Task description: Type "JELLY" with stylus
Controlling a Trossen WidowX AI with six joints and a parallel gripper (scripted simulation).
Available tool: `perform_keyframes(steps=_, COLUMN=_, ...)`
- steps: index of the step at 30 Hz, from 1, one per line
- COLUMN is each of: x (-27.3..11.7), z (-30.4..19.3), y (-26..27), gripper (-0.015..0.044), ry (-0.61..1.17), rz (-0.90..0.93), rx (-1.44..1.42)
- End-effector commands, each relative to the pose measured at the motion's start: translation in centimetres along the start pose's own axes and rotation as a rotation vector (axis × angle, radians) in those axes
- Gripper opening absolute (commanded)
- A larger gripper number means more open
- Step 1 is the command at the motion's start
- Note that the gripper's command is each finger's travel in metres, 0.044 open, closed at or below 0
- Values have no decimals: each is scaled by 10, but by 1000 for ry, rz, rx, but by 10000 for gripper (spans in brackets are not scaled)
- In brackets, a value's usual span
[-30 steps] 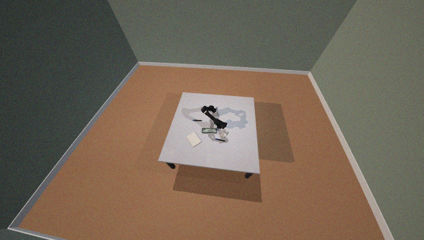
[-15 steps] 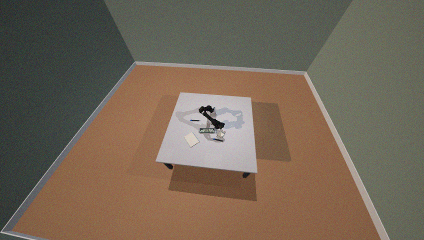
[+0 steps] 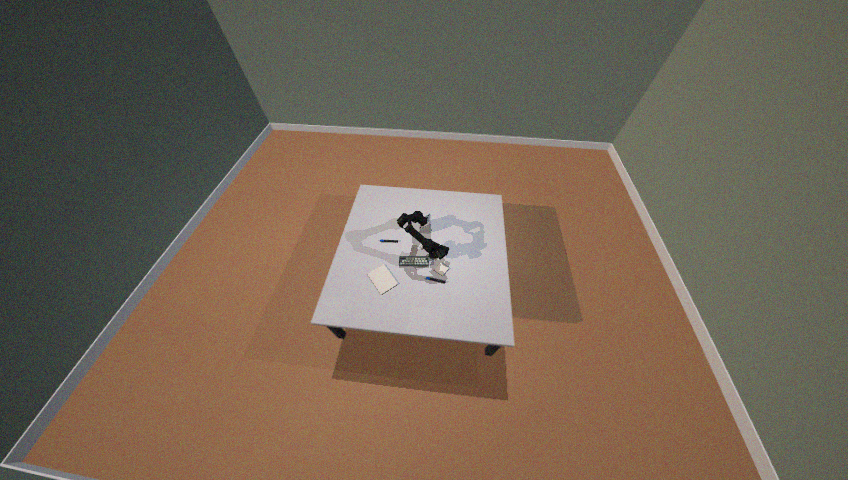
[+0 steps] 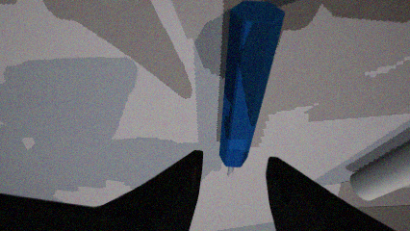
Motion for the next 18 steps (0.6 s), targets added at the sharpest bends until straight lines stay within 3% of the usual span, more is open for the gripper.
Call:
perform_keyframes(steps=1, x=4, z=1, y=-1, gripper=150, ry=-3, rz=-6, rx=-7)
perform_keyframes(steps=18, x=13, z=7, y=-1, gripper=150, ry=-3, rz=-7, rx=-6)
Point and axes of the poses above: the point midway between the two fingers, 35 mm back from their tips, its own x axis out along the fingers, its own y axis across the jaws, z = x × y, the point moved 7 cm from there along -x, back along the fingers, and after that the axes turned 4 degrees about x, right-handed, at the moved point
